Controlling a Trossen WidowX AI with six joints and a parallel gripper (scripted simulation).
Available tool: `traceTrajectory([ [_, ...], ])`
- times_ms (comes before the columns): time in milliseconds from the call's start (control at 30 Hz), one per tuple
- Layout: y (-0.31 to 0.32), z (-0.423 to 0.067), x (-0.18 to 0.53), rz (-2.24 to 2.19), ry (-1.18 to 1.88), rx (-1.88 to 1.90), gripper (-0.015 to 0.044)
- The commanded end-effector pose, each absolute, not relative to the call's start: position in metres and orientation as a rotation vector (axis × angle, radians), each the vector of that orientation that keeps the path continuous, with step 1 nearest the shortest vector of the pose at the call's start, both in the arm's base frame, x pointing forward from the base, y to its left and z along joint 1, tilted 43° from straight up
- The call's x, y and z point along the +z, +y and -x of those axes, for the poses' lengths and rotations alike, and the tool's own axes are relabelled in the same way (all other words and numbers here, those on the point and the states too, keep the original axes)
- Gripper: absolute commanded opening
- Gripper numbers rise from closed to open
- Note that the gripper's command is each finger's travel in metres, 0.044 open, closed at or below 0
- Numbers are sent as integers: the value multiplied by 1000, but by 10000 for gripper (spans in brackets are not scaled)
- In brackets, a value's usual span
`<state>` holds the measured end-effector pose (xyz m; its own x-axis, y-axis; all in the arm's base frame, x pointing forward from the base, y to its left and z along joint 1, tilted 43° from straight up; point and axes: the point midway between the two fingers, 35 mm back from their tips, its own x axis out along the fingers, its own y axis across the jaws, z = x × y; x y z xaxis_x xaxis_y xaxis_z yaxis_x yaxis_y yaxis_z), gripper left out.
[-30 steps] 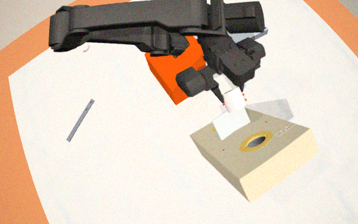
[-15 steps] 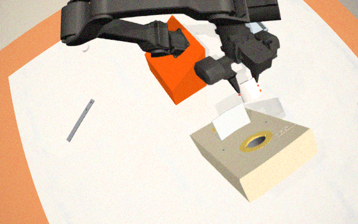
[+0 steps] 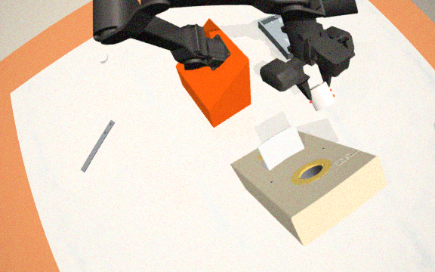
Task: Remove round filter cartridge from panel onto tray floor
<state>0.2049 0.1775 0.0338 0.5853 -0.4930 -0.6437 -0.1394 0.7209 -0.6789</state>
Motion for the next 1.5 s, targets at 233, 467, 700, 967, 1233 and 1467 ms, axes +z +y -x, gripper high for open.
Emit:
traceTrajectory([
  [233,232,-149,-20,1032,1123,214,0],
  [467,262,-104,-51,1205,1180,550,0],
  [700,274,-79,-65,1287,1188,730,0],
  [967,274,-74,-70,1293,1189,747,0],
  [1233,260,-19,-119,1368,1211,949,0],
  [1467,233,25,-155,1440,1230,1127,0],
])
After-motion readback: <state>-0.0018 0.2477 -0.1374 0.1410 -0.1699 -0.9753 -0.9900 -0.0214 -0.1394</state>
